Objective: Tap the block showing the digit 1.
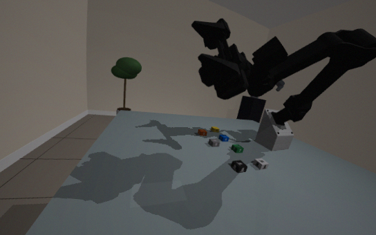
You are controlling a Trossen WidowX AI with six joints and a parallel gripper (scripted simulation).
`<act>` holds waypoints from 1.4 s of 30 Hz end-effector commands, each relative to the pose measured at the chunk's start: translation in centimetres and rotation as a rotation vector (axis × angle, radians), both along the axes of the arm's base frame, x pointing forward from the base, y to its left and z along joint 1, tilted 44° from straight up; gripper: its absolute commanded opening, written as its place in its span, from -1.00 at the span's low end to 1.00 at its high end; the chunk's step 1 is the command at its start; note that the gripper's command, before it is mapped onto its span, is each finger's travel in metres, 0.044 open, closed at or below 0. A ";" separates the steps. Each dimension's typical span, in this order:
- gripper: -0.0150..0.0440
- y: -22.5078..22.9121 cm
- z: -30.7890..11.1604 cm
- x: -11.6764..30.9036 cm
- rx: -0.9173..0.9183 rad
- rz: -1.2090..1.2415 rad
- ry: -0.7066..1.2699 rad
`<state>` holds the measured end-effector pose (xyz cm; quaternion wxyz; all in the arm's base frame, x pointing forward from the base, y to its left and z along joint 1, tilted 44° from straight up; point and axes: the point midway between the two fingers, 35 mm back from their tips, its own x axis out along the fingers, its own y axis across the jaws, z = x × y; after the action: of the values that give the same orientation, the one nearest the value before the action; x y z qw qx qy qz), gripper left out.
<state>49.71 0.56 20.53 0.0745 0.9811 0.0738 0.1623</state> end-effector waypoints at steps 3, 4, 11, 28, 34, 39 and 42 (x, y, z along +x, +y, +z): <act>0.86 -1.5 -2.3 0.8 -0.129 -0.061 0.075; 0.86 -2.6 -4.0 1.3 -0.216 -0.095 0.128; 0.86 -9.5 -15.1 1.1 -0.820 -0.145 0.492; 0.86 -15.6 -29.7 -8.7 -1.732 0.600 0.680; 0.86 -15.9 -32.2 -13.8 -1.869 0.967 0.488; 0.86 -15.5 -32.9 -18.2 -1.900 1.228 0.208; 0.86 -15.0 -32.8 -20.7 -1.886 1.338 -0.002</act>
<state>36.13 -14.82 -11.40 0.7030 0.4236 0.5453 -0.1699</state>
